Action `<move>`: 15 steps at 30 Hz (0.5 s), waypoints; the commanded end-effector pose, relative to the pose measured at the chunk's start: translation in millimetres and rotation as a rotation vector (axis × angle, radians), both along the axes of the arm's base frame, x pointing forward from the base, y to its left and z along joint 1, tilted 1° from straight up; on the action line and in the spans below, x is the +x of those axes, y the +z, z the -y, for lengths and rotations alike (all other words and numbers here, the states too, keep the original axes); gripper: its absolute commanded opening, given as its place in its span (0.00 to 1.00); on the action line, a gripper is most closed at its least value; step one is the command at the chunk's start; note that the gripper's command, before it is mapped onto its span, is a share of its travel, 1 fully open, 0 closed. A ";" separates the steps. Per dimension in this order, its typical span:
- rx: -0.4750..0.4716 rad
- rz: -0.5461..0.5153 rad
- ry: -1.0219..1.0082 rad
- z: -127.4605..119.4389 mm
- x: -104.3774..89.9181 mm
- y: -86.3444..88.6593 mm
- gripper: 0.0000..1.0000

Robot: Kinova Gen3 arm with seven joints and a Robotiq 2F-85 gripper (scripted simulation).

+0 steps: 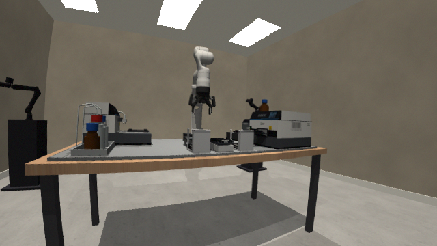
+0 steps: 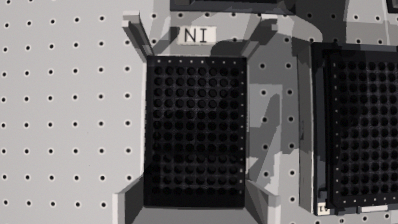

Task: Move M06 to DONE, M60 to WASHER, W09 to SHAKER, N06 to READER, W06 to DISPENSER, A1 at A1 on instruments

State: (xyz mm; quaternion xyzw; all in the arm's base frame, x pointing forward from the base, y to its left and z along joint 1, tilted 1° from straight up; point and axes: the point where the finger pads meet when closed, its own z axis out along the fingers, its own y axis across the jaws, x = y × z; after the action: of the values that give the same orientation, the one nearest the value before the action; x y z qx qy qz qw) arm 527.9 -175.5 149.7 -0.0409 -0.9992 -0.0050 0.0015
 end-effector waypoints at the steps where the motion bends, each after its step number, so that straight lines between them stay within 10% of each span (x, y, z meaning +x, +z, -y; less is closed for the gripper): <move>1: -0.001 0.002 0.000 -0.9 -11.8 1.1 1.00; 15: -0.001 0.002 0.000 -4.1 -51.4 1.1 1.00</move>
State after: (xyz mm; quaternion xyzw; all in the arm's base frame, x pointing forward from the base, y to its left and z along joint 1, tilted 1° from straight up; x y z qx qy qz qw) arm 488.3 -172.2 149.8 -0.0408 -0.9992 -0.0051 0.0021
